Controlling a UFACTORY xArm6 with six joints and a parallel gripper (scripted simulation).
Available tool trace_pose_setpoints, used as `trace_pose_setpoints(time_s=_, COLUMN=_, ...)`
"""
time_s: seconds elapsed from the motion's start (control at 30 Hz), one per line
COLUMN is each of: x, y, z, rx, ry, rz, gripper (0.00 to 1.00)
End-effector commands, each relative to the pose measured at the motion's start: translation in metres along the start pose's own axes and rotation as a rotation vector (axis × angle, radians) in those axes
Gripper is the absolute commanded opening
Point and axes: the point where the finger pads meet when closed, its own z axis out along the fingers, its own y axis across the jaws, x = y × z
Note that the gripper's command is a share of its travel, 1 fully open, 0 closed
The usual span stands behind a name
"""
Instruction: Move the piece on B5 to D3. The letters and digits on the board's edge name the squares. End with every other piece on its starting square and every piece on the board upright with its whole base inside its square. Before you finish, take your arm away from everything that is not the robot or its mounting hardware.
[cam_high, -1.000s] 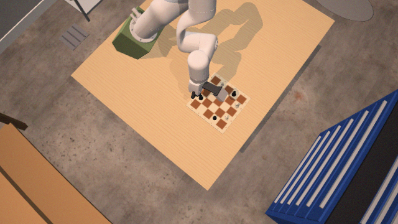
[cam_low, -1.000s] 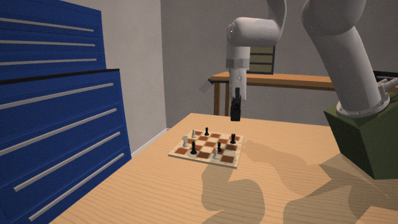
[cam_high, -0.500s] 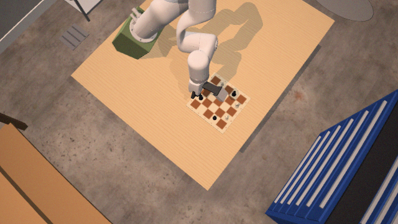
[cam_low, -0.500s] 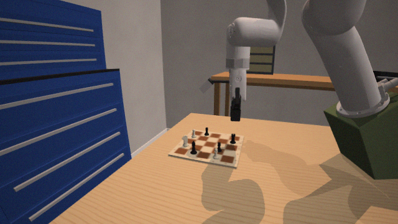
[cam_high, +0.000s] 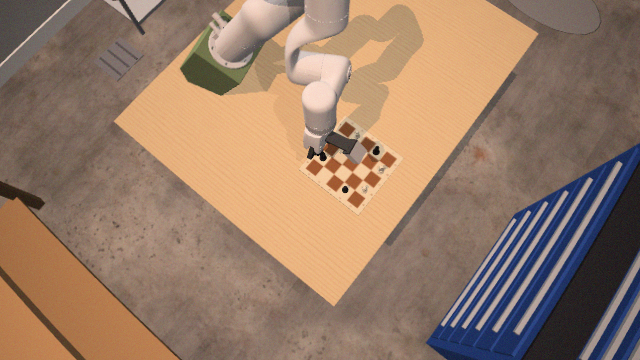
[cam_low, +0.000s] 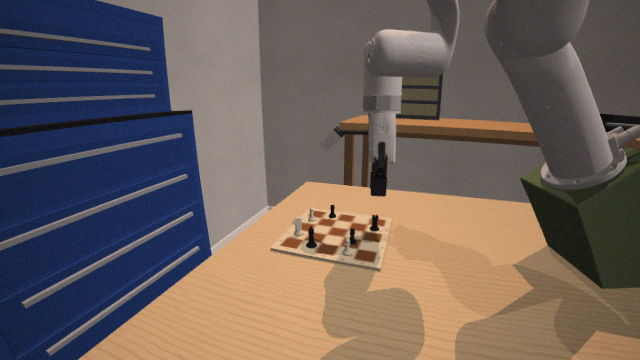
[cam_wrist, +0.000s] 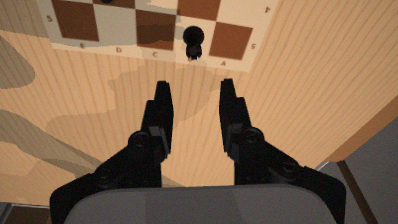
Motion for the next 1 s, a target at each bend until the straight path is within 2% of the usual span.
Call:
trace_pose_setpoints(time_s=0.0, x=0.001, y=0.0, z=0.002, rx=-0.001, ry=0.002, rz=0.0, gripper=0.37)
trace_pose_setpoints(time_s=0.97, x=0.001, y=-0.001, z=0.037, rx=-0.001, ry=0.002, rz=0.0, gripper=0.37)
